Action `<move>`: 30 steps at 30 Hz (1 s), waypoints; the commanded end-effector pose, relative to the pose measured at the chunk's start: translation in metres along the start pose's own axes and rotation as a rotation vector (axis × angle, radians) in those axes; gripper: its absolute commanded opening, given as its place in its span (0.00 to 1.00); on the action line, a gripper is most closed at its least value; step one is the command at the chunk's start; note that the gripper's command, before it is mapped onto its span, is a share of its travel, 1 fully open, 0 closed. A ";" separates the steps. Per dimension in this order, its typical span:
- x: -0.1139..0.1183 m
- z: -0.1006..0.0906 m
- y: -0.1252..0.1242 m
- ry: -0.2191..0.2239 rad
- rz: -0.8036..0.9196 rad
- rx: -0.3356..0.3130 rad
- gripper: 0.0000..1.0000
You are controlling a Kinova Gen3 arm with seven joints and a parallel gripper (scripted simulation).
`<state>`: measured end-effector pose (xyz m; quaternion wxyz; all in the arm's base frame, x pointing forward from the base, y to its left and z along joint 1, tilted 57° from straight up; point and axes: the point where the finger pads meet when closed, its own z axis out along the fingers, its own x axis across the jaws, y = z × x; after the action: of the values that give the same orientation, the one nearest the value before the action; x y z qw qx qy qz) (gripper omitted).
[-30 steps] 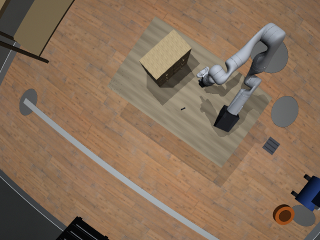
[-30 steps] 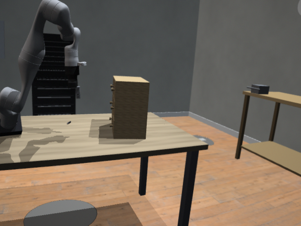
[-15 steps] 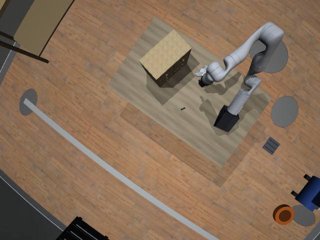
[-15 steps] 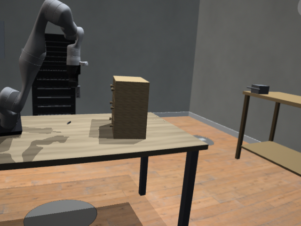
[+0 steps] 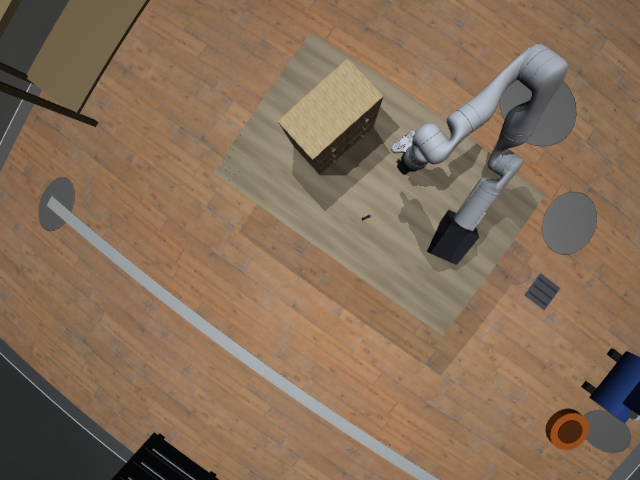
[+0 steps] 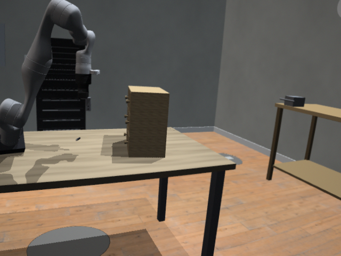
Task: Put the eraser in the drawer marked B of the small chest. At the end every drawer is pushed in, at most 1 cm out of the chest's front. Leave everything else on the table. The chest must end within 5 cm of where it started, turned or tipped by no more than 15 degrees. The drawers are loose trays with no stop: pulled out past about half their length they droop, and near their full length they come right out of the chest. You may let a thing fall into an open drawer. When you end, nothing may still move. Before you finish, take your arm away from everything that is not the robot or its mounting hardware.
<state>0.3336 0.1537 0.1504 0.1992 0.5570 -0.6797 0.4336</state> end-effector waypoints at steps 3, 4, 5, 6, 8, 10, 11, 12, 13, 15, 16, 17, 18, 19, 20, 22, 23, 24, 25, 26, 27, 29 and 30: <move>0.001 -0.001 0.001 0.001 -0.006 -0.005 1.00; 0.001 -0.001 0.001 0.001 -0.006 -0.005 1.00; 0.001 -0.001 0.001 0.001 -0.006 -0.005 1.00; 0.001 -0.001 0.001 0.001 -0.006 -0.005 1.00; 0.001 -0.001 0.001 0.001 -0.006 -0.005 1.00; 0.001 -0.001 0.001 0.001 -0.006 -0.005 1.00; 0.001 -0.001 0.001 0.001 -0.006 -0.005 1.00; 0.001 -0.001 0.001 0.001 -0.006 -0.005 1.00; 0.001 -0.001 0.001 0.001 -0.006 -0.005 1.00; 0.001 -0.001 0.001 0.001 -0.006 -0.005 1.00; 0.001 -0.001 0.001 0.001 -0.006 -0.005 1.00; 0.001 -0.001 0.001 0.001 -0.006 -0.005 1.00; 0.001 -0.001 0.001 0.001 -0.006 -0.005 1.00; 0.001 -0.001 0.001 0.001 -0.006 -0.005 1.00; 0.001 -0.001 0.001 0.001 -0.006 -0.005 1.00; 0.001 -0.001 0.001 0.001 -0.006 -0.005 1.00; 0.001 -0.001 0.001 0.001 -0.006 -0.005 1.00; 0.001 -0.001 0.001 0.001 -0.006 -0.005 1.00; 0.001 -0.001 0.001 0.001 -0.006 -0.005 1.00; 0.001 -0.001 0.001 0.001 -0.006 -0.005 1.00; 0.001 -0.001 0.001 0.001 -0.006 -0.005 1.00; 0.001 -0.001 0.001 0.001 -0.006 -0.005 1.00; 0.001 -0.001 0.001 0.001 -0.006 -0.005 1.00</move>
<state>0.3336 0.1537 0.1504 0.1992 0.5570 -0.6797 0.4336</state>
